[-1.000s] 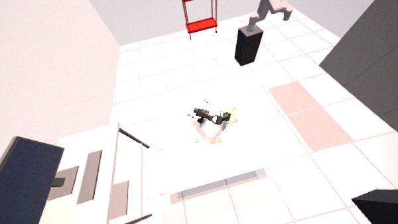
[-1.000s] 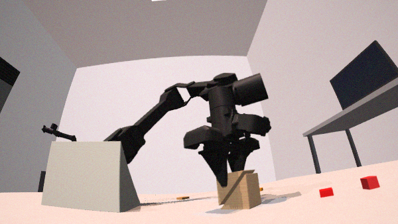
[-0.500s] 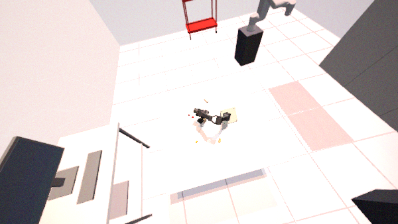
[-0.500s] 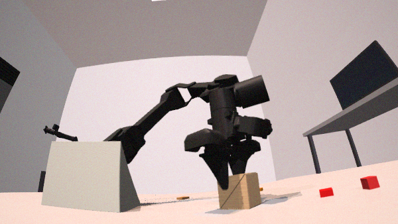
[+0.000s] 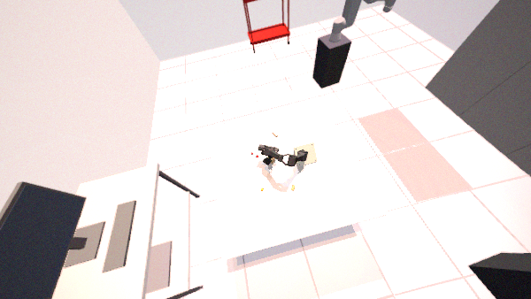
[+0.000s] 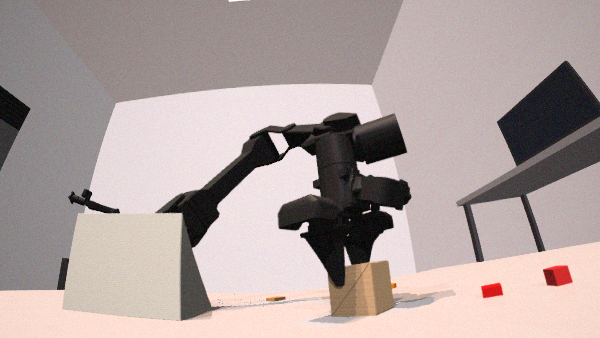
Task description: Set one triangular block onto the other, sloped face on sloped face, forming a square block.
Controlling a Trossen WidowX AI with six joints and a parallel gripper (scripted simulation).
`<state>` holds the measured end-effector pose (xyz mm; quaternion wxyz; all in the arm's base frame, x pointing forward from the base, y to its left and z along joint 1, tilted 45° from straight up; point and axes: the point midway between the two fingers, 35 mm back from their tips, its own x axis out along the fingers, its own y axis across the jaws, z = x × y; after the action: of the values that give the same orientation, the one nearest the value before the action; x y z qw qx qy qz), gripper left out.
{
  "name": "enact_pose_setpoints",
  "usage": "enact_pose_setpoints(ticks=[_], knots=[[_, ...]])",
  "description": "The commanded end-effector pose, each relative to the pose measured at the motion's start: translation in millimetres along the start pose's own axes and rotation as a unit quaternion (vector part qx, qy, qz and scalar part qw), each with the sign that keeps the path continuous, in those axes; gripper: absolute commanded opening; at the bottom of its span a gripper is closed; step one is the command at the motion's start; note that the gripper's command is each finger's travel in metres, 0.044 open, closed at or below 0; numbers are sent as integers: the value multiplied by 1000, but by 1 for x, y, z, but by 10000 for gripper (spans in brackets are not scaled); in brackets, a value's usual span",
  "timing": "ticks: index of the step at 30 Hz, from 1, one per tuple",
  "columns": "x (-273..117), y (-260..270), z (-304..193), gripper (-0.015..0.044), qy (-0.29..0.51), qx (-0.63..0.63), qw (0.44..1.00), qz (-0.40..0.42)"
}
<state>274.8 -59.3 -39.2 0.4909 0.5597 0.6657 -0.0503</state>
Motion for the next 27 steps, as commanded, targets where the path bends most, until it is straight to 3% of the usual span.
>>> enact_pose_setpoints(ticks=[1,16,27], knots=[[1,0,0,0,0,2,1000,2],[1,0,1,0,1,1,1000,3],[1,0,0,289,0,0,1000,0]])
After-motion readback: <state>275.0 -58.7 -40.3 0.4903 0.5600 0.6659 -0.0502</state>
